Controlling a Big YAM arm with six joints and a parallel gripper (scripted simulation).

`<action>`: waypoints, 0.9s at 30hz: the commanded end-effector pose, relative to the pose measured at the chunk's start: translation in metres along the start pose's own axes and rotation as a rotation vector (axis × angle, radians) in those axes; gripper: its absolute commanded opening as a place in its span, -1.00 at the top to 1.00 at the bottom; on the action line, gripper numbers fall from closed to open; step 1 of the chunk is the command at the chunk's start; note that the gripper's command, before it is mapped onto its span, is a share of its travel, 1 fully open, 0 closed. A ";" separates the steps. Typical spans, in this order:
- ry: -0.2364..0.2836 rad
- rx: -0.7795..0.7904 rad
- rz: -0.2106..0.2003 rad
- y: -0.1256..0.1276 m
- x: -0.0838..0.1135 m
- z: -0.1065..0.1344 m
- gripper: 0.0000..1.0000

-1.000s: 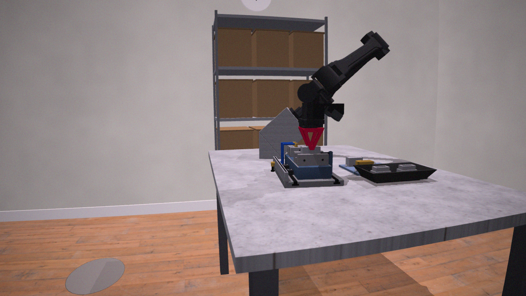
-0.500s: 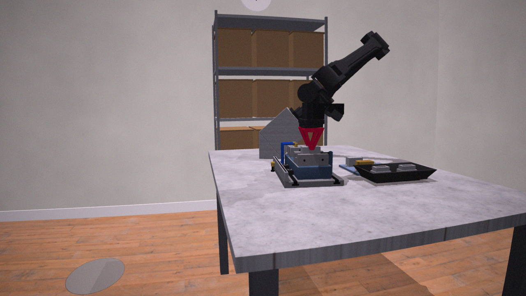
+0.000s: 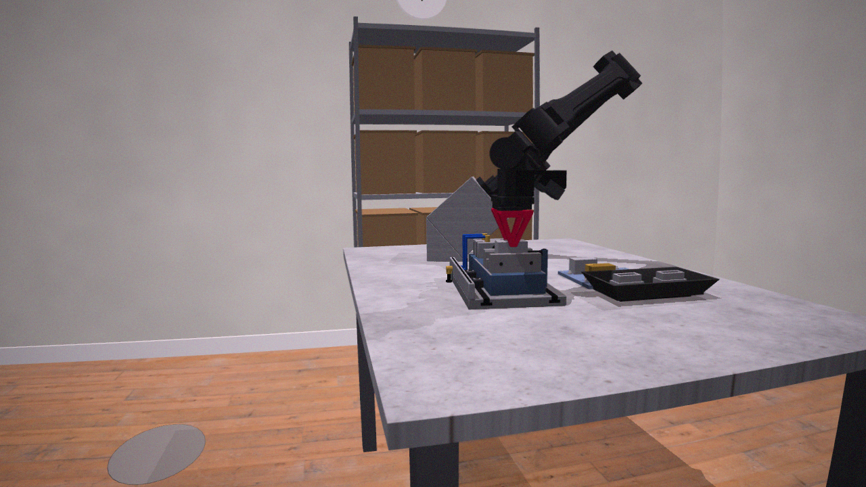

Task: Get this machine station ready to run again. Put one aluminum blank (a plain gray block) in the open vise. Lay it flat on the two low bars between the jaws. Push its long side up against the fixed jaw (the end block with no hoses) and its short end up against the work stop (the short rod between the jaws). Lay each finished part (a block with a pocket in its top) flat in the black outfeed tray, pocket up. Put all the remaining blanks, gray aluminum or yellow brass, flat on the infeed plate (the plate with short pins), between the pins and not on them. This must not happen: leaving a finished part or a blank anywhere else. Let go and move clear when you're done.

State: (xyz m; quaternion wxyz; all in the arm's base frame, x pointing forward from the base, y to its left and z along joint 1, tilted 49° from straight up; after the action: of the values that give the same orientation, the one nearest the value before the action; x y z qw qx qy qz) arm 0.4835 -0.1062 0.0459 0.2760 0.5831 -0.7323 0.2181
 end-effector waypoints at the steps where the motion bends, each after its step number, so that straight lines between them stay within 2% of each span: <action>1: 0.002 0.028 0.022 -0.008 0.005 -0.011 1.00; 27: 0.002 0.031 0.023 -0.009 0.007 -0.013 1.00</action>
State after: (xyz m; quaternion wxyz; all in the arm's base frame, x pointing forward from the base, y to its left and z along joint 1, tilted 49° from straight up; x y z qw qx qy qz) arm 0.4835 -0.1062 0.0459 0.2760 0.5831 -0.7323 0.2181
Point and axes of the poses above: the point where the finger pads meet when closed, its own x axis back along the fingers, its own y axis across the jaws, z = x × y, the point moved 9 cm from there along x, back along the fingers, and after that the axes turned 11 degrees about -x, right-handed, at the moved point
